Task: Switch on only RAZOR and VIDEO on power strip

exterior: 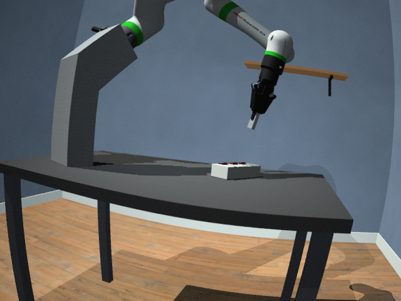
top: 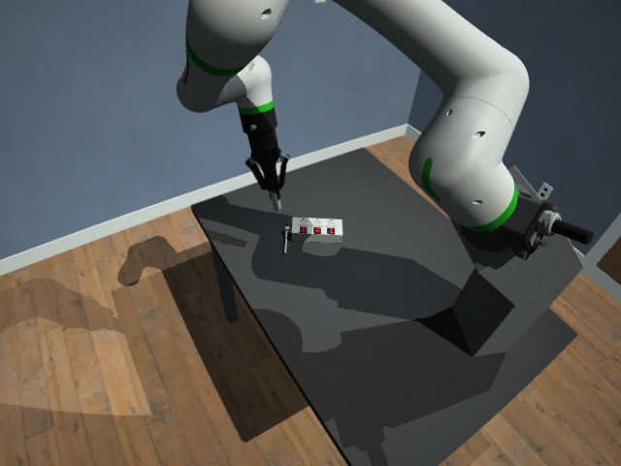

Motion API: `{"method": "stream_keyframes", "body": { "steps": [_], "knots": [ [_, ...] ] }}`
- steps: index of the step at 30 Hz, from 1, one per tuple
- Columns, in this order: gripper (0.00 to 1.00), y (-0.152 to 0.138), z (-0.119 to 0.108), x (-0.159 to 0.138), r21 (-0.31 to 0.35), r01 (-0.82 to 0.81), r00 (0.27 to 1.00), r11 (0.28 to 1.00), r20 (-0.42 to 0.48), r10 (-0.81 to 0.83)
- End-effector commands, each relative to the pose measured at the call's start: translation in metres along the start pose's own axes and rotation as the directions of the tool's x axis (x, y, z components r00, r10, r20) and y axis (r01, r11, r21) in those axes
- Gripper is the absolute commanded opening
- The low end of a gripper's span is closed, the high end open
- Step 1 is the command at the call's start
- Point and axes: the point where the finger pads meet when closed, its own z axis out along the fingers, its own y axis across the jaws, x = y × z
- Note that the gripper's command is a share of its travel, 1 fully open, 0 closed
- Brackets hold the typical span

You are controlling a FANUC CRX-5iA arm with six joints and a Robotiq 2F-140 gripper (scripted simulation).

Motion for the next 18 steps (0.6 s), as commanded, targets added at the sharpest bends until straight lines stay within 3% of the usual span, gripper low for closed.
{"method": "stream_keyframes", "body": {
  "steps": [1,2,4,6,7,9,12,18],
  "knots": [
    [0.00,0.023,0.019,0.002,0.027,0.029,0.999,0.999,0.028,-0.030],
    [0.00,0.023,0.019,0.002,0.027,0.029,0.999,0.999,0.028,-0.030],
    [0.00,0.070,0.051,0.000,0.066,0.057,0.997,0.996,0.055,-0.060],
    [0.00,0.070,0.051,0.000,0.066,0.057,0.997,0.996,0.055,-0.060],
    [0.00,0.091,0.063,-0.003,0.084,0.066,0.996,0.994,0.060,-0.071],
    [0.00,0.091,0.063,-0.003,0.084,0.066,0.996,0.994,0.060,-0.071],
    [0.00,0.122,0.081,-0.008,0.111,0.077,0.995,0.991,0.062,-0.084],
    [0.00,0.145,0.093,-0.013,0.130,0.084,0.994,0.988,0.058,-0.092]
  ]
}}
